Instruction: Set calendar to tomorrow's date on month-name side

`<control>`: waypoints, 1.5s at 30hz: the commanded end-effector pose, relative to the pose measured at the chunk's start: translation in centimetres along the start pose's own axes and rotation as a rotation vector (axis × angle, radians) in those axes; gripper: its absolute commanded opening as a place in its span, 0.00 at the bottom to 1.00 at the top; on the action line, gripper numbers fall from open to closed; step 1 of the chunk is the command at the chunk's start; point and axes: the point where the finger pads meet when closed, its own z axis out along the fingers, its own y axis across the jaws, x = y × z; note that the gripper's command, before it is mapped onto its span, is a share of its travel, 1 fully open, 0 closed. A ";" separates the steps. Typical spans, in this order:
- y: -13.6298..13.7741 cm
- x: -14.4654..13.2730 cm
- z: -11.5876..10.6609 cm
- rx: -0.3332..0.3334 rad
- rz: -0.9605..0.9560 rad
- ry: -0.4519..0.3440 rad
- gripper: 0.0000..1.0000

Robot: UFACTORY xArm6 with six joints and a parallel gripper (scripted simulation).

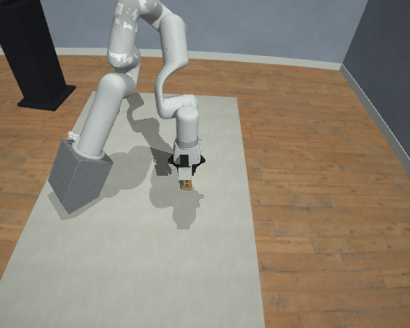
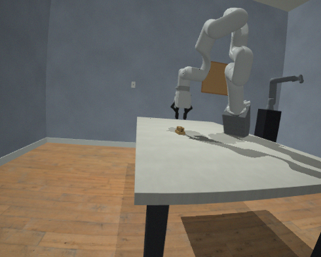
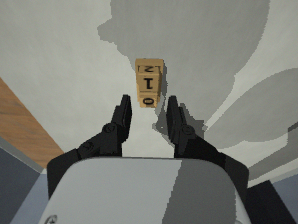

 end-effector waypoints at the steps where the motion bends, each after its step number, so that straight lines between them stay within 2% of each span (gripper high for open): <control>1: -0.1 0.0 0.6 0.002 -0.001 0.001 0.47; 25: -0.2 0.0 3.5 0.002 -0.001 0.001 0.47; 45: -0.2 -0.1 4.0 0.002 -0.001 0.001 0.47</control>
